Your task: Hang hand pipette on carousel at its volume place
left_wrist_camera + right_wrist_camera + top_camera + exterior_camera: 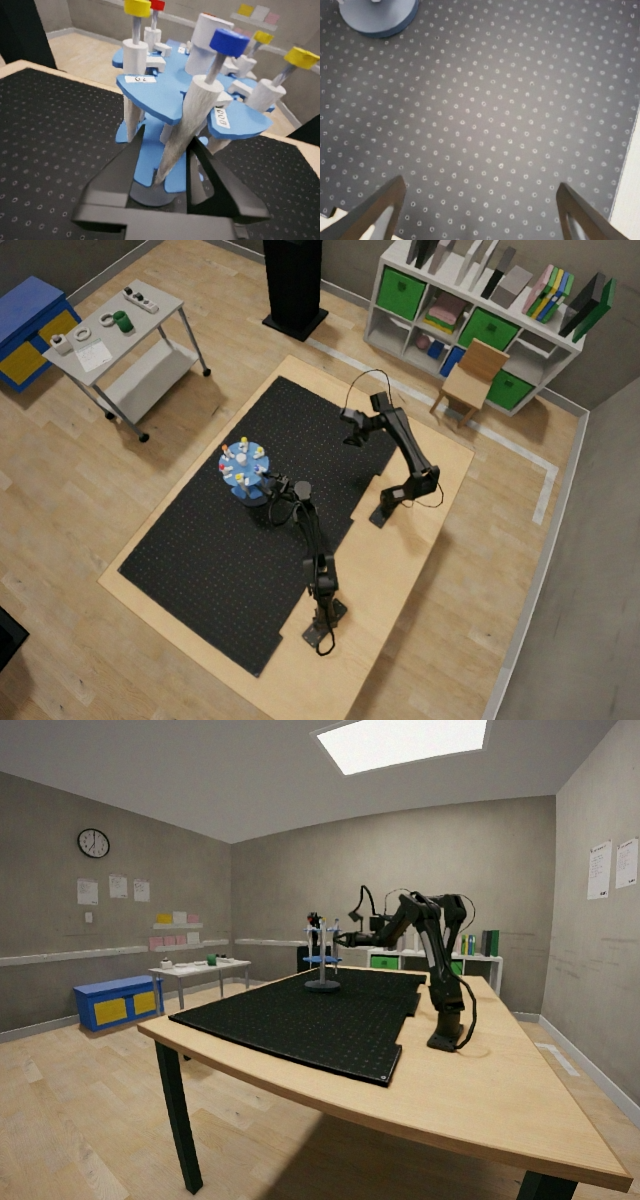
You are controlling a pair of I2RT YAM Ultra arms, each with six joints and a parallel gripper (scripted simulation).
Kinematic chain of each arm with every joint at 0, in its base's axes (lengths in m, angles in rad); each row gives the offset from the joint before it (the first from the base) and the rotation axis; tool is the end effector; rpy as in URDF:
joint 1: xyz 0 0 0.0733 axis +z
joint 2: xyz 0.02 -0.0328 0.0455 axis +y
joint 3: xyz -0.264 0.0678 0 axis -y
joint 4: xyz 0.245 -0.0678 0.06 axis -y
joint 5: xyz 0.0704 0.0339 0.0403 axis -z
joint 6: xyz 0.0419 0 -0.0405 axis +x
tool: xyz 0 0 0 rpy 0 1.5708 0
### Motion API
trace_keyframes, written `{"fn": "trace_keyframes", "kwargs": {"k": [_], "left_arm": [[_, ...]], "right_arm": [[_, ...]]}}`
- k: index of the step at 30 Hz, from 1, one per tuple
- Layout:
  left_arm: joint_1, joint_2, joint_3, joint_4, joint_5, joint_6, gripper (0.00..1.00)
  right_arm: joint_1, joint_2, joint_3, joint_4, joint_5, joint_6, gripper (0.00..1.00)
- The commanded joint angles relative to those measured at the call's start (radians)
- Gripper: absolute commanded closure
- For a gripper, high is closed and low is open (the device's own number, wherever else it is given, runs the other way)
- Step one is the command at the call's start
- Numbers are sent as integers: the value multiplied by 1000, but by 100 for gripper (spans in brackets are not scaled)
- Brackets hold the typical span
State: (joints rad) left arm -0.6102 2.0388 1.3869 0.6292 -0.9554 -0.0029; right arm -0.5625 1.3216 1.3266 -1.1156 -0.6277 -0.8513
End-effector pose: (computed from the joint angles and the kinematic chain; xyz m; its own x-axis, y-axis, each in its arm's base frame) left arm 0.4012 -0.2374 0.2511 -0.0176 0.0103 -0.9998 -0.3383 0.9409 0.0156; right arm 0.2216 -0.1093 0.3423 -0.6582 -0.3047 -0.6884 -0.4310 0.9023 0.0127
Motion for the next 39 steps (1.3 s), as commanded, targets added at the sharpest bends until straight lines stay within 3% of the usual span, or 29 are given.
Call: {"fn": "trace_keyframes", "kwargs": {"k": [1,8,13,23,28,39], "left_arm": [[19,-31,-16,30,86,6,50],[13,-6,11,24,102,10,50],[72,-104,-126,68,316,8,50],[68,-75,-88,51,340,8,50],[141,-155,-201,93,567,8,50],[134,-131,-165,74,591,8,50]], "right_arm": [[-9,-4,15,13,-20,-5,0],[-9,-4,15,13,-20,-5,0],[-9,-4,15,13,-20,-5,0],[-9,-4,15,13,-20,-5,0],[-9,-4,15,13,-20,-5,0],[-9,-4,15,13,-20,-5,0]]}}
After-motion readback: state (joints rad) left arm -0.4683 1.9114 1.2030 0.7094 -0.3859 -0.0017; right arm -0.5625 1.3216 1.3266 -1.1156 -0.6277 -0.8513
